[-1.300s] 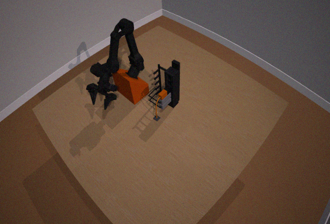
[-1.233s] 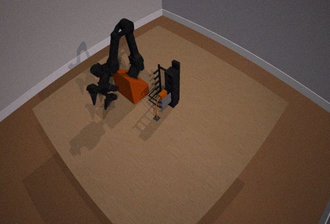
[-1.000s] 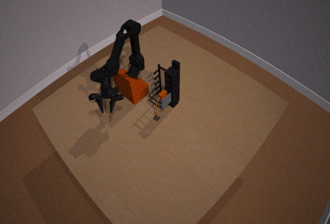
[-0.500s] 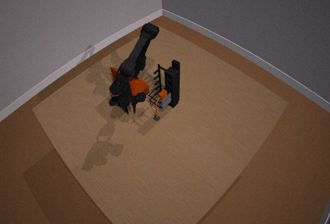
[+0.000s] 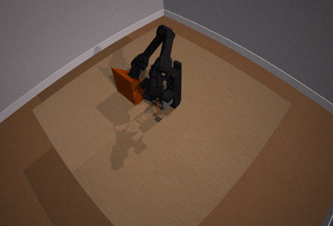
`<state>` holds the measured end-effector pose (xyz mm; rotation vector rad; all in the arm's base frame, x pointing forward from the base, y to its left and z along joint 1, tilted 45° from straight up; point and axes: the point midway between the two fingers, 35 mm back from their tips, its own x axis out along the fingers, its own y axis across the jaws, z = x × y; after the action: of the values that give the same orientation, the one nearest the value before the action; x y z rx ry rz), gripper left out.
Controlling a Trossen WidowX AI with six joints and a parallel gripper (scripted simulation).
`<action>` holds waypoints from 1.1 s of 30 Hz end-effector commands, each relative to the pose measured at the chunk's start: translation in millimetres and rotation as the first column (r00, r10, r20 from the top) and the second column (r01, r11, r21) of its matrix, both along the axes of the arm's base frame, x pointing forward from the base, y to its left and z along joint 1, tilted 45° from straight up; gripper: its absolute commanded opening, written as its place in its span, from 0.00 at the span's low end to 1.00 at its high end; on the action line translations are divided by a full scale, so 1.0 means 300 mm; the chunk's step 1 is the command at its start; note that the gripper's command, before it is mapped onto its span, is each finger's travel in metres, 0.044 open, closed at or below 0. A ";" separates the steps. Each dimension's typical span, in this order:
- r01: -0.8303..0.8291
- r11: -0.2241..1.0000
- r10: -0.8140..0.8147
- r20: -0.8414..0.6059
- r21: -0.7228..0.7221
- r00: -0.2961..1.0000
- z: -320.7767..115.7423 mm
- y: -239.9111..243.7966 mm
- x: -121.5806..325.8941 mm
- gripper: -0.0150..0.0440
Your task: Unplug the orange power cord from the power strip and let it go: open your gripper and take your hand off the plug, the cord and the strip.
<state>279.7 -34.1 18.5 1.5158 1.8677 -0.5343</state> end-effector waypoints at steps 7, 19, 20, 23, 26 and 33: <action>0.020 1.000 -0.021 -0.033 -0.008 0.999 0.023 0.001 -0.005 0.53; 0.021 1.000 -0.021 -0.034 -0.007 0.999 0.068 0.046 -0.016 0.53; 0.021 1.000 -0.021 -0.034 -0.007 0.999 0.072 0.049 -0.017 0.53; 0.020 1.000 -0.021 -0.034 -0.007 0.999 0.084 0.061 -0.021 0.53; 0.020 1.000 -0.021 -0.034 -0.006 0.999 0.095 0.072 -0.025 0.53; 0.020 1.000 -0.021 -0.034 -0.005 0.999 0.111 0.089 -0.031 0.53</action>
<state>270.2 -7.9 47.5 1.5260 1.8892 -0.5803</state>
